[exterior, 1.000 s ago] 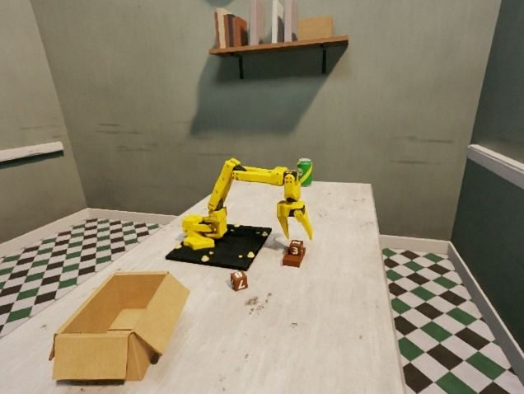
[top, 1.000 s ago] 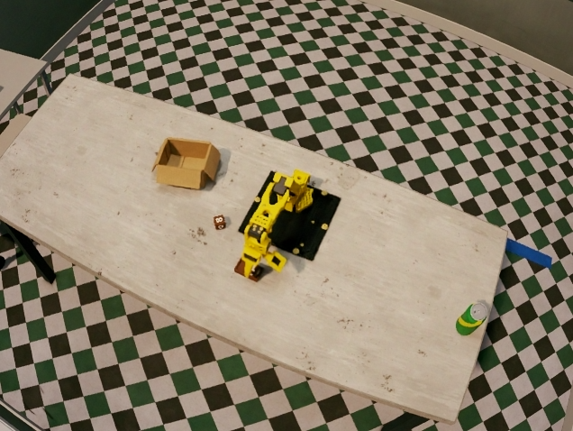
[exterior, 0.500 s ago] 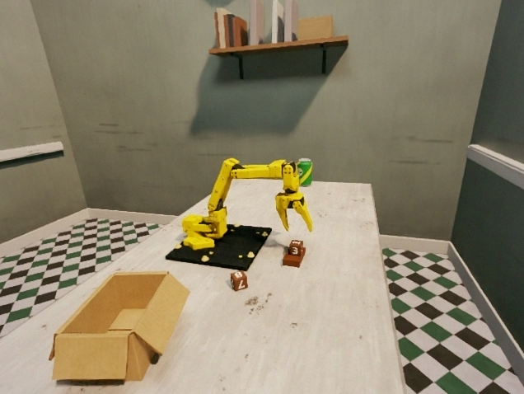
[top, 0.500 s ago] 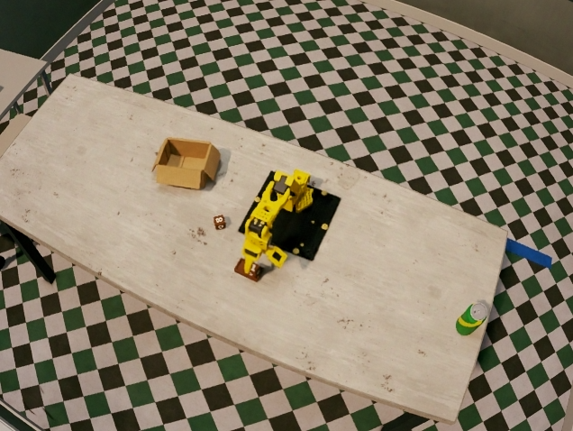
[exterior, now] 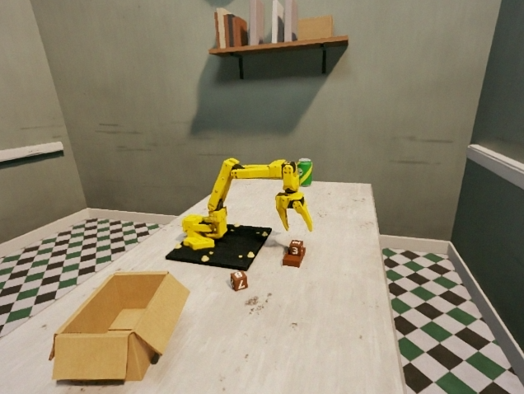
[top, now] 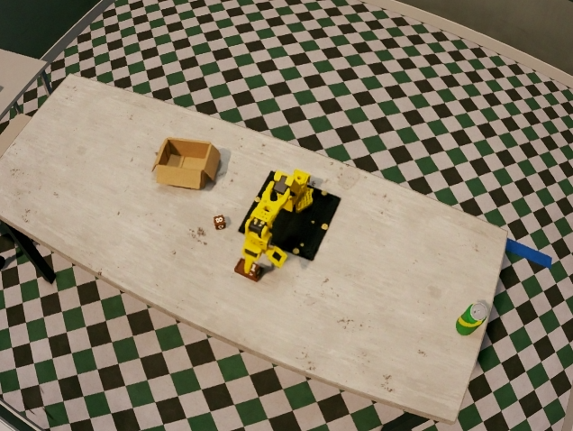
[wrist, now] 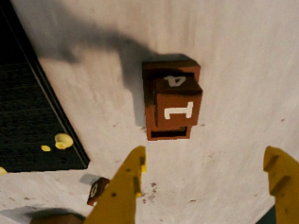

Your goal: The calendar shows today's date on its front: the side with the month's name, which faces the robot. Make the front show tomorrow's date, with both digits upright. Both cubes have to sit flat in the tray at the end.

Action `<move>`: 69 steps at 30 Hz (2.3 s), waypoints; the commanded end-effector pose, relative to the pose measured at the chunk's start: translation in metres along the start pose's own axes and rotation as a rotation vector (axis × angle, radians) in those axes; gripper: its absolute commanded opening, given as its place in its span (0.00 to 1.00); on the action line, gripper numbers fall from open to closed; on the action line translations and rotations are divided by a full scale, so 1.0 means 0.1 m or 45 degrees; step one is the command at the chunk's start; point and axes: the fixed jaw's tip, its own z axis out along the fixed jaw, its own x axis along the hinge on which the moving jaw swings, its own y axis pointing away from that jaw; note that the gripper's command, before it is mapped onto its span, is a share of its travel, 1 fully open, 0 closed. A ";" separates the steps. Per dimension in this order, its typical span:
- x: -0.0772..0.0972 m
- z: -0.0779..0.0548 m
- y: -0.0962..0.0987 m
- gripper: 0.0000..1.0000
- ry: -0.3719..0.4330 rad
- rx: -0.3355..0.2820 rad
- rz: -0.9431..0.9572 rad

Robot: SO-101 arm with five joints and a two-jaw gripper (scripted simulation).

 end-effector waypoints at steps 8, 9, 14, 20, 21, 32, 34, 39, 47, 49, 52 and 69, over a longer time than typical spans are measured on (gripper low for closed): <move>0.00 -0.23 -0.05 0.36 -0.004 0.139 0.004; 0.00 -0.28 -0.06 0.36 -0.005 0.168 0.004; 0.00 -0.58 -0.09 0.35 -0.008 0.353 0.004; 0.00 -0.83 -0.07 0.35 -0.010 0.505 0.004; 0.00 -0.89 -0.06 0.35 -0.011 0.538 0.004; 0.00 -1.10 -0.02 0.35 -0.013 0.671 0.004; 0.00 -1.10 -0.02 0.35 -0.013 0.671 0.004; 0.00 -1.10 -0.02 0.35 -0.015 0.671 0.018; 0.07 -1.09 -0.02 0.35 -0.028 0.668 0.147; 0.09 -1.09 -0.02 0.35 -0.031 0.668 0.175; 0.12 -1.08 -0.02 0.35 -0.038 0.667 0.242; 0.56 -1.01 0.03 0.35 -0.124 0.660 1.083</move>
